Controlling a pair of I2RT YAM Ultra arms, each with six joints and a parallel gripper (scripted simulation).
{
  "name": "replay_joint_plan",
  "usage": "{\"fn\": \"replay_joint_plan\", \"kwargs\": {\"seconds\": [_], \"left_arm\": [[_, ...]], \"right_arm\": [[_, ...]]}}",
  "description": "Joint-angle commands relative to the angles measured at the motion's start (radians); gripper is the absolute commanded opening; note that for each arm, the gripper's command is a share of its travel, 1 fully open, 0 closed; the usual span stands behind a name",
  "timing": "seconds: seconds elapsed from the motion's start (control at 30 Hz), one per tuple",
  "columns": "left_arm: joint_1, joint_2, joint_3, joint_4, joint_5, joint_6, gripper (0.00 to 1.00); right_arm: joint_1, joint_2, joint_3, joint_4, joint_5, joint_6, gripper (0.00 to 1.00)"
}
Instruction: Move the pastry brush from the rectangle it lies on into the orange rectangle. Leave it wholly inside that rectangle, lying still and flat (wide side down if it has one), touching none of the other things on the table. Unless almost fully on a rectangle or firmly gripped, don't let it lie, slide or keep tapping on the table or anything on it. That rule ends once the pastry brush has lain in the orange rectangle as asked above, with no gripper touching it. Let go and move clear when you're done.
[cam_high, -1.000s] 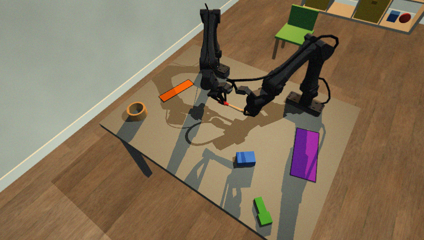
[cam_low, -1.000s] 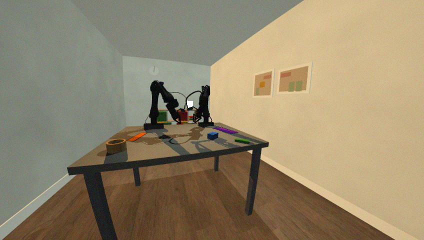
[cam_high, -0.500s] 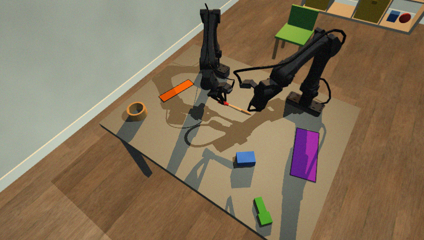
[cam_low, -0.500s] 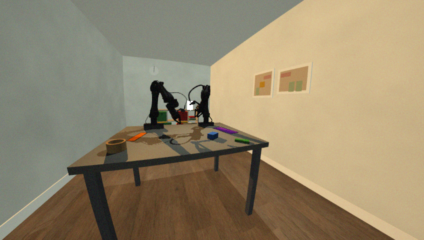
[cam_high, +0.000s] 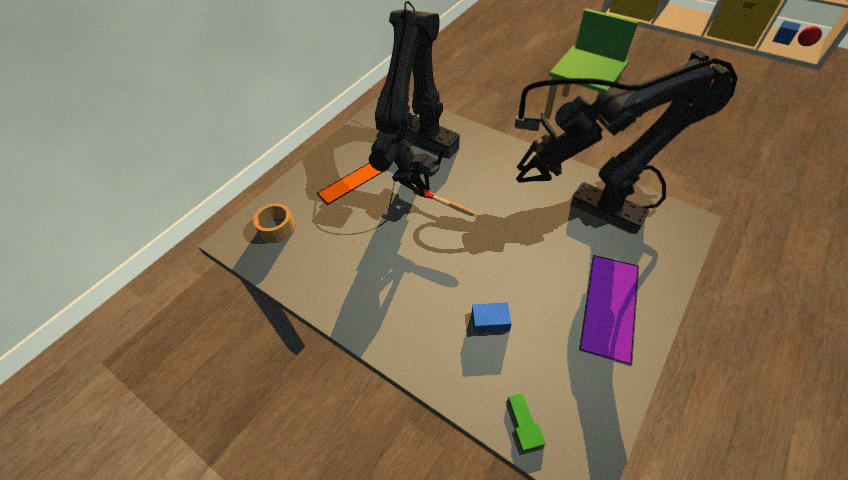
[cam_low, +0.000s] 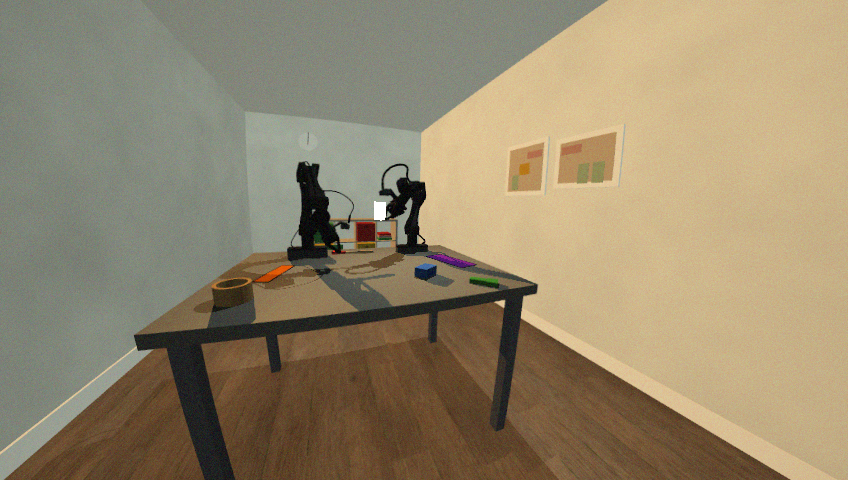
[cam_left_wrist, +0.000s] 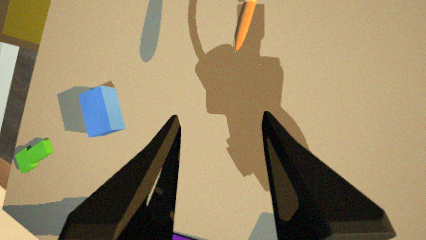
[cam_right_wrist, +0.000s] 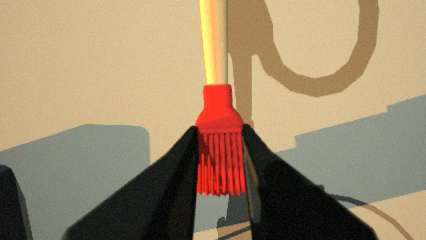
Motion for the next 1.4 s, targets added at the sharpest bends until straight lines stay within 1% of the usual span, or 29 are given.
{"fn": "replay_joint_plan", "kwargs": {"seconds": [0.0,0.1,0.23,0.3,0.33,0.5,0.63,0.7,0.8,0.87,0.9,0.93,1.03,1.17,1.37], "left_arm": [[-0.046,-0.156,-0.087,0.098,-0.049,-0.165,0.57],[-0.079,-0.303,-0.173,0.154,-0.074,-0.262,0.57],[-0.12,-0.474,-0.277,0.225,-0.11,-0.384,0.57],[-0.12,-0.474,-0.277,0.225,-0.11,-0.384,0.57],[-0.155,-0.531,-0.315,0.253,-0.153,-0.425,0.57],[-0.196,-0.699,-0.421,0.315,-0.179,-0.539,0.57],[-0.241,-0.8,-0.485,0.348,-0.221,-0.596,0.57],[-0.264,-0.84,-0.511,0.359,-0.241,-0.615,0.57],[-0.3,-0.867,-0.528,0.364,-0.279,-0.621,0.57],[-0.3,-0.867,-0.528,0.364,-0.279,-0.621,0.57],[-0.322,-0.871,-0.531,0.365,-0.307,-0.613,0.57],[-0.329,-0.87,-0.532,0.353,-0.306,-0.611,0.57],[-0.338,-0.871,-0.53,0.368,-0.315,-0.611,0.57],[-0.348,-0.839,-0.504,0.391,-0.322,-0.611,0.57],[-0.367,-0.772,-0.483,0.459,-0.321,-0.611,0.57]], "right_arm": [[-0.111,-0.06,-0.048,-0.064,-0.036,-0.186,0.19],[-0.227,-0.073,-0.079,-0.108,-0.027,-0.313,0.19],[-0.367,-0.052,-0.08,-0.165,-0.018,-0.47,0.19],[-0.367,-0.052,-0.08,-0.165,-0.018,-0.47,0.19],[-0.41,-0.035,-0.071,-0.191,-0.018,-0.524,0.19],[-0.549,-0.002,-0.052,-0.232,0.001,-0.65,0.19],[-0.614,0.025,-0.034,-0.254,0.027,-0.698,0.19],[-0.635,0.033,-0.028,-0.258,0.023,-0.705,0.19],[-0.642,0.022,-0.036,-0.24,0.008,-0.683,0.19],[-0.642,0.022,-0.036,-0.24,0.008,-0.683,0.19],[-0.639,0.016,-0.039,-0.23,0.003,-0.655,0.19],[-0.645,0.012,-0.042,-0.207,-0.003,-0.631,0.19],[-0.663,-0.011,-0.08,-0.153,-0.032,-0.508,0.19],[-0.692,-0.08,-0.157,-0.069,-0.063,-0.323,0.19],[-0.692,-0.198,-0.267,0.051,-0.062,-0.061,0.19]]}}
